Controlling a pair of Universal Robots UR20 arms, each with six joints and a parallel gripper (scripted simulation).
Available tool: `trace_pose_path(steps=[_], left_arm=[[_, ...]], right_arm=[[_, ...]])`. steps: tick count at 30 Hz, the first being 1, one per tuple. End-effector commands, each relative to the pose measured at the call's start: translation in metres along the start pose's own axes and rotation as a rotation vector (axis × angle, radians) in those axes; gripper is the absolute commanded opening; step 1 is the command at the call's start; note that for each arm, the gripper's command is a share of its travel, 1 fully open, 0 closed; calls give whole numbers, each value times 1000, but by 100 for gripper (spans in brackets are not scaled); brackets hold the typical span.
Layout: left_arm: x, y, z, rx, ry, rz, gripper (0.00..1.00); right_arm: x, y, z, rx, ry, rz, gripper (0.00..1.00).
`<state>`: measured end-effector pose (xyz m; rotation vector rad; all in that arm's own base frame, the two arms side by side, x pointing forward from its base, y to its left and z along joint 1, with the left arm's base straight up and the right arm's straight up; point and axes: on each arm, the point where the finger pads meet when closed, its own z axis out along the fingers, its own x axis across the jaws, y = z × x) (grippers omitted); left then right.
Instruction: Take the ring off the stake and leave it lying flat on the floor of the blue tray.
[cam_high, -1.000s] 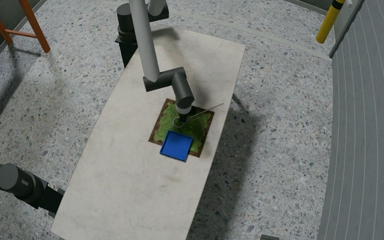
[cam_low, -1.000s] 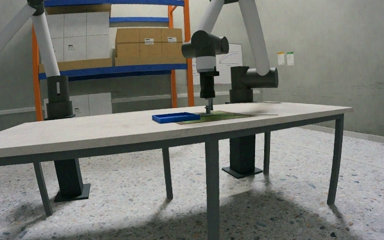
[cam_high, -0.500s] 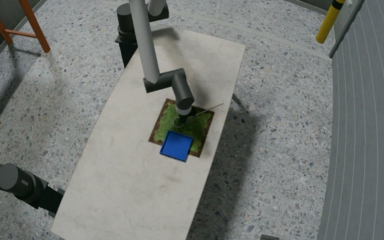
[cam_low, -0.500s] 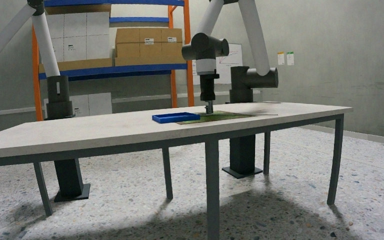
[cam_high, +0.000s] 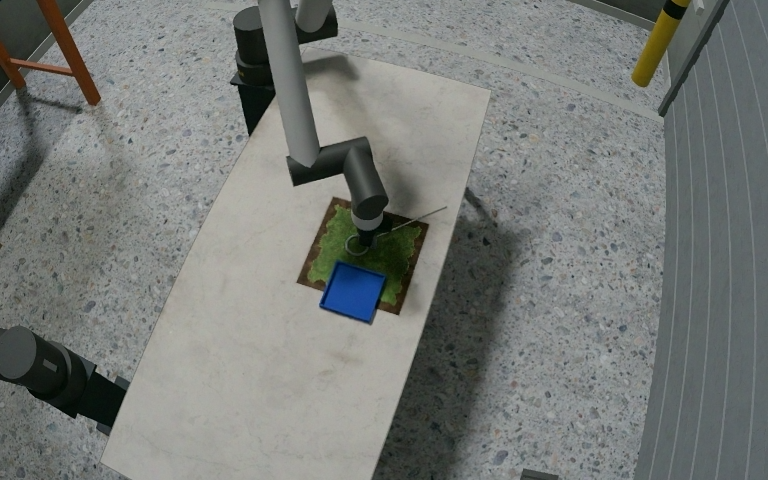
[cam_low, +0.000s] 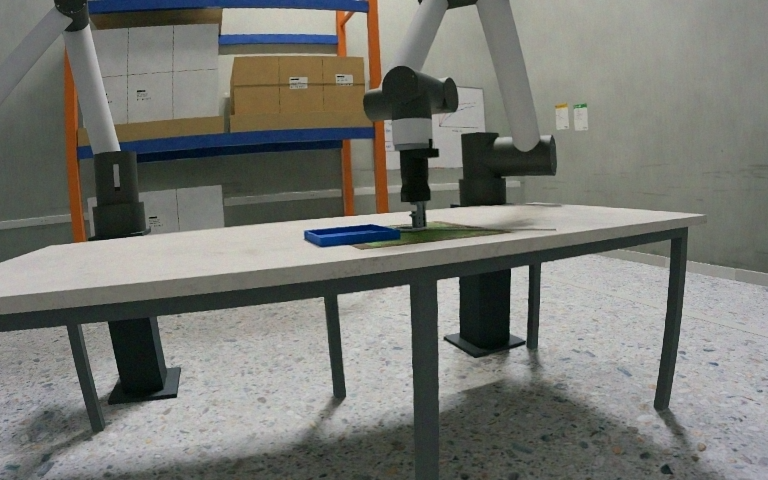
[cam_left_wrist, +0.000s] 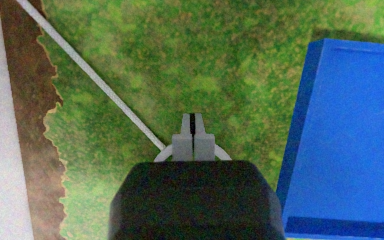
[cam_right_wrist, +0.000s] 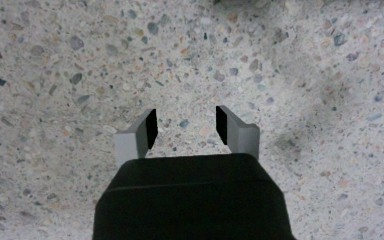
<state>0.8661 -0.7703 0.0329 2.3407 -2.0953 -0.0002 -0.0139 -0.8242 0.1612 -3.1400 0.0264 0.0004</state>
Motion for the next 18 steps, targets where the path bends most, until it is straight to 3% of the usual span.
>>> trace_pose_path(steps=[1,18], left_arm=[[1,0,-1,1,1,0,0],[1,0,2,1,1,0,0]], right_arm=[[0,1,-1,-1,0,0,100],[0,1,-1,-1,0,0,100]])
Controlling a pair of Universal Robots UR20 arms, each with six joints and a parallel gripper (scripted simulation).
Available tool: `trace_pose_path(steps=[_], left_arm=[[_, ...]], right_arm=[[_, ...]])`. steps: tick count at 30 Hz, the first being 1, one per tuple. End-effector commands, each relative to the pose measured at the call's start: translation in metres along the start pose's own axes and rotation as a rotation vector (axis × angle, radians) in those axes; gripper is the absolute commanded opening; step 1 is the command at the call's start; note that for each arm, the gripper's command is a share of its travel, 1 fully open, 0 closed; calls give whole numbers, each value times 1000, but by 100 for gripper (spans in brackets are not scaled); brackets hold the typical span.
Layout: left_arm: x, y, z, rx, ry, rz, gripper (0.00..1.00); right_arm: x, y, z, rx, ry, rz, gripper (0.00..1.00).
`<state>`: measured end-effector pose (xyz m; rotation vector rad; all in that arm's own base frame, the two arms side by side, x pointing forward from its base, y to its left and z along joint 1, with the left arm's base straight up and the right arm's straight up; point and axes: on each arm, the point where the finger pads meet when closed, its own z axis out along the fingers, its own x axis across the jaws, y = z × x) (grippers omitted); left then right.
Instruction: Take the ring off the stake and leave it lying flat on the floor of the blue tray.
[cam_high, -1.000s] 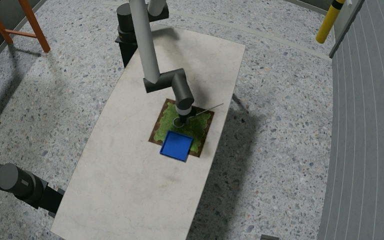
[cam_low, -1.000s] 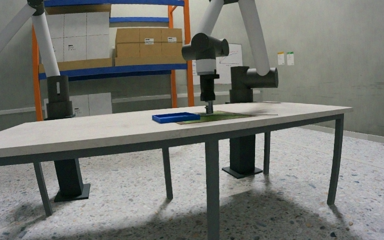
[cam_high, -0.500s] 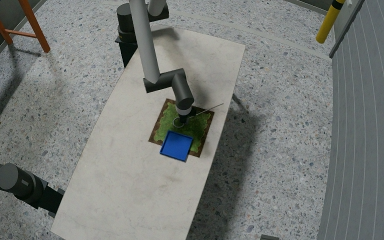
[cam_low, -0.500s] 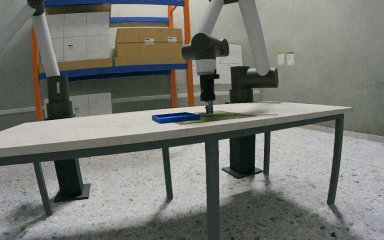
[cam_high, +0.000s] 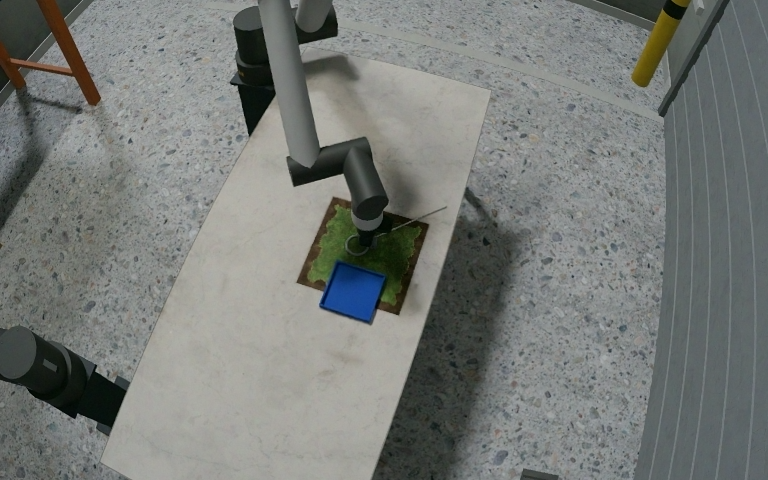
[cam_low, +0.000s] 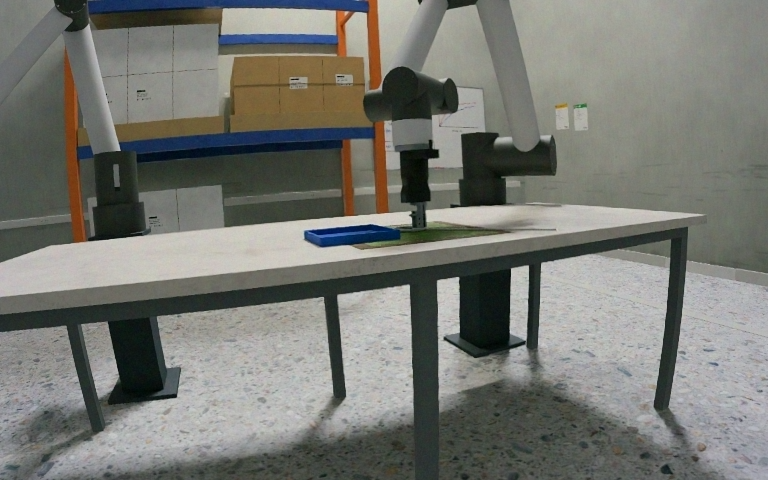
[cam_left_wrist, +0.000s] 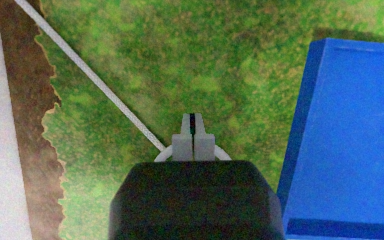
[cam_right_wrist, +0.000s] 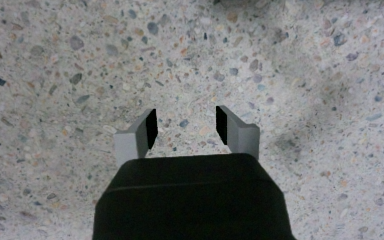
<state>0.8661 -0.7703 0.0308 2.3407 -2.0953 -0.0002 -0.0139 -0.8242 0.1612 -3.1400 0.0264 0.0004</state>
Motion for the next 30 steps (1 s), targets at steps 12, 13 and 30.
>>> trace_pose_path(steps=[12,13,30], left_arm=[[1,0,4,1,1,0,0],[1,0,4,1,1,0,0],[1,0,9,1,1,0,0]], right_arm=[[0,1,-1,-1,0,0,100],[0,1,-1,-1,0,0,100],[0,1,-1,-1,0,0,100]])
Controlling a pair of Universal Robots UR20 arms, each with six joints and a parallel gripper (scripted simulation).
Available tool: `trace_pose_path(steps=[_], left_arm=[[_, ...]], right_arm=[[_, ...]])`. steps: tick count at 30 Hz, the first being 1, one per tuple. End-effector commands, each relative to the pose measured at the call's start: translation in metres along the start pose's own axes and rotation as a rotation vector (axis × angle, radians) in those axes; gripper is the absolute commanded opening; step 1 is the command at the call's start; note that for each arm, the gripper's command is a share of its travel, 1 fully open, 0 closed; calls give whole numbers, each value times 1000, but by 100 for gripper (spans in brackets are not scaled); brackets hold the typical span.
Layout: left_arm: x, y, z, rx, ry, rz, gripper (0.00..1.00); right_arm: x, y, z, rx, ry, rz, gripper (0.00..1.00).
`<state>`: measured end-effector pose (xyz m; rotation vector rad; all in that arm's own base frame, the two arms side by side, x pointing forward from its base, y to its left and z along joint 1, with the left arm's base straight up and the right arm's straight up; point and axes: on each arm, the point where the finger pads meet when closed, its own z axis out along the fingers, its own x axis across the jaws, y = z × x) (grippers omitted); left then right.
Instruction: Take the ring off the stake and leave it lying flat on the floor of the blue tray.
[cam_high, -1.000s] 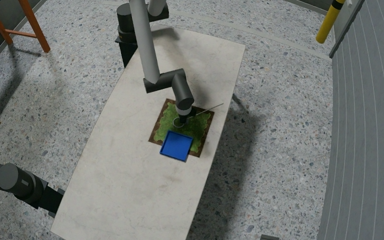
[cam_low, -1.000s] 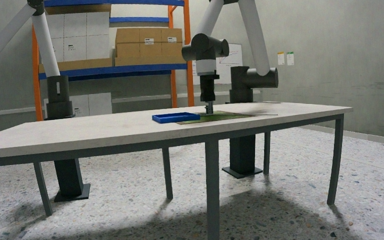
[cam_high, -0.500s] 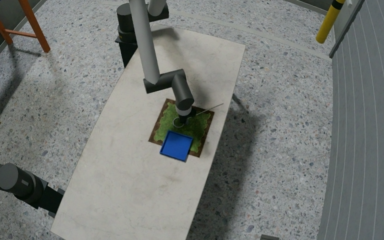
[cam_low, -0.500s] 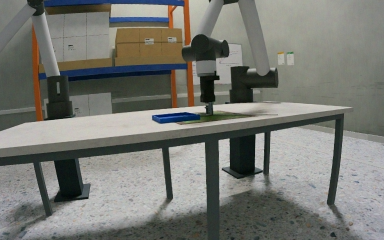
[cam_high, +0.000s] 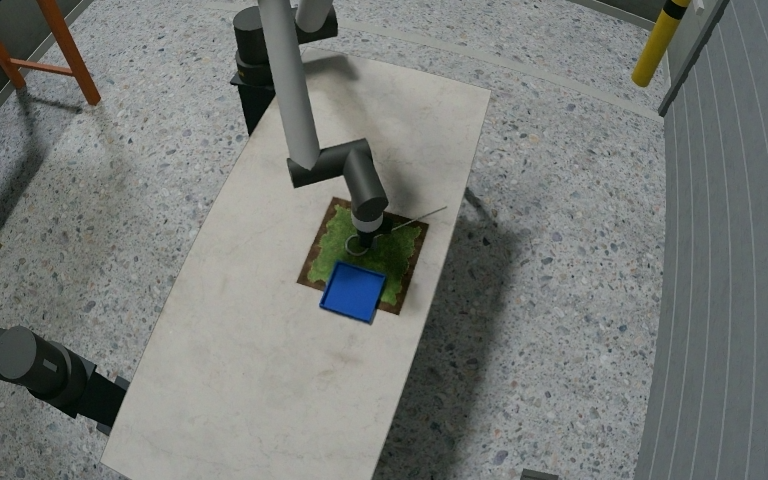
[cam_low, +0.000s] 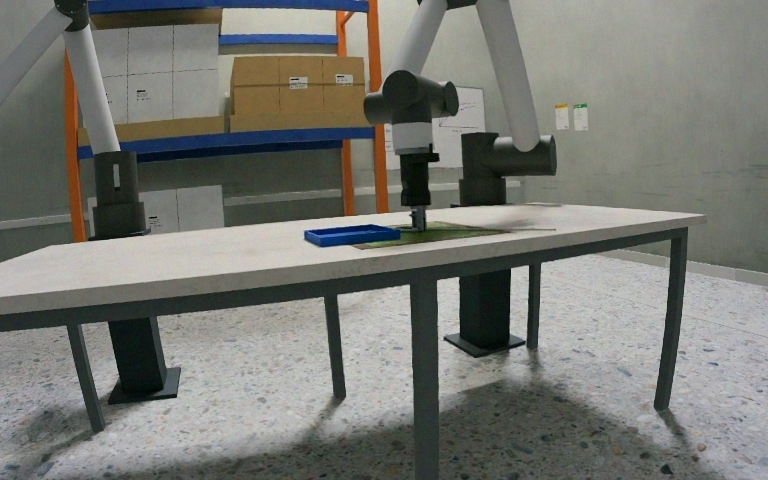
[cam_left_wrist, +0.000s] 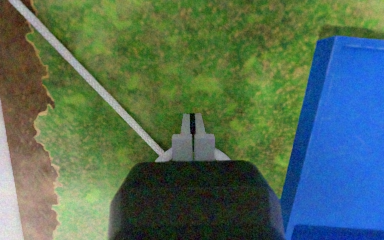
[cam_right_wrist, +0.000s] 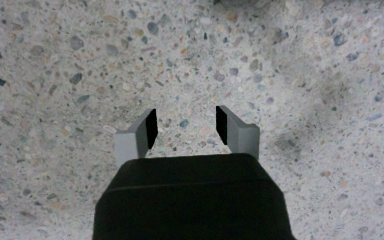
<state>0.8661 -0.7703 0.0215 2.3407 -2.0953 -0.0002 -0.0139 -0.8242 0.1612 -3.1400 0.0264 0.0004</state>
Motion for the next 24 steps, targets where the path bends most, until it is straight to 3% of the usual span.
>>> trace_pose_path(steps=[1,24], left_arm=[[1,0,0,1,1,0,0],[1,6,0,1,1,0,0]], right_arm=[[0,1,-1,-1,0,0,100],[0,1,-1,-1,0,0,100]])
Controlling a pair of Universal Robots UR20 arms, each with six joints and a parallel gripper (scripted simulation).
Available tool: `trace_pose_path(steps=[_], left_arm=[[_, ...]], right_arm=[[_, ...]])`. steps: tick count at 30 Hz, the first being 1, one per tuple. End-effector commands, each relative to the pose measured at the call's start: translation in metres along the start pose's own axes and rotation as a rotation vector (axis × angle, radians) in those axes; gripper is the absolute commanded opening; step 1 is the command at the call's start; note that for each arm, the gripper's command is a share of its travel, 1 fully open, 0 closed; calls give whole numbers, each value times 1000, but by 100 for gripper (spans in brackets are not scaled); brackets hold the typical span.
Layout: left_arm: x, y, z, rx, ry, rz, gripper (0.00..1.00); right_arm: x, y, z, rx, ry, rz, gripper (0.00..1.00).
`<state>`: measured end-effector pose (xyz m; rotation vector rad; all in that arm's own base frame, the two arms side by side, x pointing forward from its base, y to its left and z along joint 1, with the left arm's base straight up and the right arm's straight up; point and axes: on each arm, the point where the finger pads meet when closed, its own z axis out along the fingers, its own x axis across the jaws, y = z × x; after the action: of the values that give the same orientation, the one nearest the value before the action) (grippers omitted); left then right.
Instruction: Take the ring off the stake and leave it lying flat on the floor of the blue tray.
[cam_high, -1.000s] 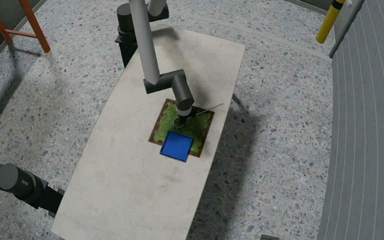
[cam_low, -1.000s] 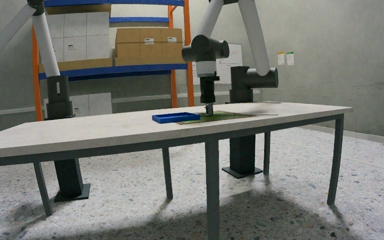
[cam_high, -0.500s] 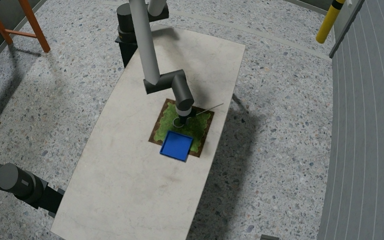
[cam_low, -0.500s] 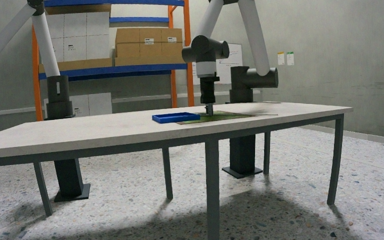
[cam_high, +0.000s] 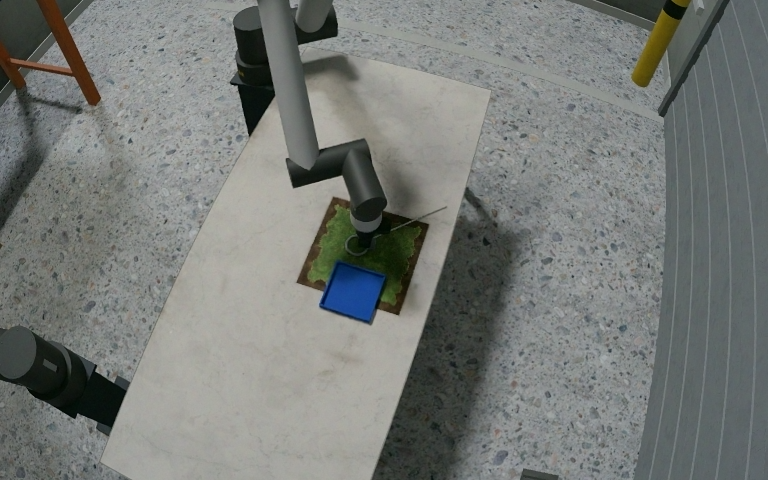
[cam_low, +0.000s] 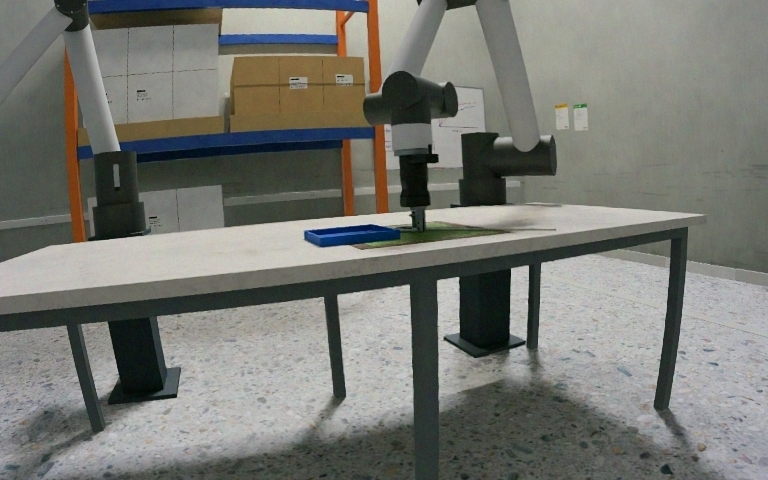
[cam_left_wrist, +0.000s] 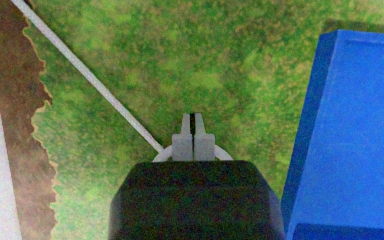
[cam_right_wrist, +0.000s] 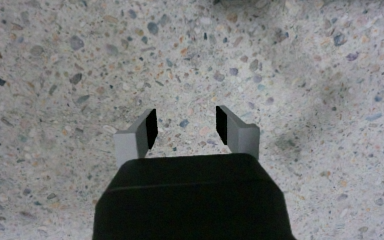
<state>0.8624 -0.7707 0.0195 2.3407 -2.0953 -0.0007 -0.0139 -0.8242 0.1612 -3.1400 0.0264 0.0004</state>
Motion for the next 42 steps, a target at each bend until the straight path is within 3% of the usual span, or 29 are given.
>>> trace_pose_path(steps=[1,24,29,39,42], left_arm=[[1,3,-2,1,2,0,0],[1,12,-5,1,2,0,0],[1,12,-20,1,2,0,0],[1,12,-73,1,2,0,0],[1,12,-77,1,2,0,0]], right_arm=[[0,1,-1,-1,0,0,100],[0,1,-1,-1,0,0,100],[0,1,-1,-1,0,0,100],[0,1,-1,-1,0,0,100],[0,1,-1,-1,0,0,100]])
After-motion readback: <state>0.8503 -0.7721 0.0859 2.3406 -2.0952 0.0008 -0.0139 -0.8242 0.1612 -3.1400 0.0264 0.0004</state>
